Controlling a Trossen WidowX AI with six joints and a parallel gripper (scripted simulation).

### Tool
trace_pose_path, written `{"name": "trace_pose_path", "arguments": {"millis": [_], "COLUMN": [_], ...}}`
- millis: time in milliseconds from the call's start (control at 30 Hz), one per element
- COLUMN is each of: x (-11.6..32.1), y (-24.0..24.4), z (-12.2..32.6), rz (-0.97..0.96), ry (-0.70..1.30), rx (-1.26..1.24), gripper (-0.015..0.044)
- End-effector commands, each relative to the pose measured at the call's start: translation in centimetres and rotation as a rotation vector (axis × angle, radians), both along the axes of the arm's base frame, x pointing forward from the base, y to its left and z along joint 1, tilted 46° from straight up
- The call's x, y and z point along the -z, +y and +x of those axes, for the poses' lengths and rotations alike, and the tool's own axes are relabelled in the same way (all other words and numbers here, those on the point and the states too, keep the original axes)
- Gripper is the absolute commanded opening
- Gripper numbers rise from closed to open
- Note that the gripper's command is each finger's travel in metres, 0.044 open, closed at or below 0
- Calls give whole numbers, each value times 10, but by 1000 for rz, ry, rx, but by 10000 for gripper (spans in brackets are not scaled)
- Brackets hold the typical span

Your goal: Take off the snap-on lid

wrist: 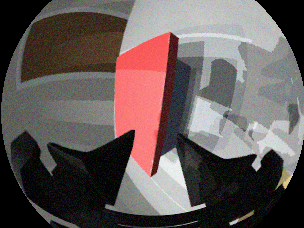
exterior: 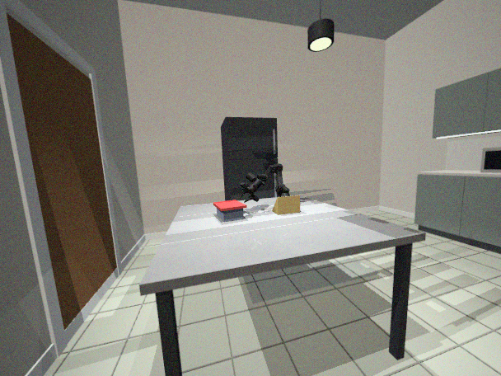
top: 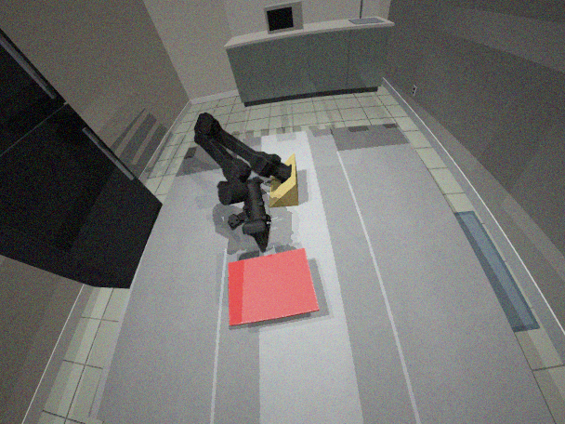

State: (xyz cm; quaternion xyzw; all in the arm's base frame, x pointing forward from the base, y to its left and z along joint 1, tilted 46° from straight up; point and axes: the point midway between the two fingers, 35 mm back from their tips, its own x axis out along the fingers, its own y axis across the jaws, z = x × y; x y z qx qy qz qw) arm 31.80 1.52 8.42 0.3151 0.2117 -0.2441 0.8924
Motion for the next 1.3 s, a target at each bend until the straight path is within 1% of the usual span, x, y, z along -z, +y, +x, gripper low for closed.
{"name": "trace_pose_path", "arguments": {"millis": [0, 733, 800, 1167, 1267], "x": [2, 21, 21, 21, 21], "y": [-2, -14, -14, -14, -14], "z": [7, 30, 30, 30, 30], "rz": [-2, -4, -4, -4, -4], "ry": [-2, -6, -6, -6, -6], "rx": [-4, -4, -4, -4, -4], "gripper": [235, 235, 182, 109, 30]}}
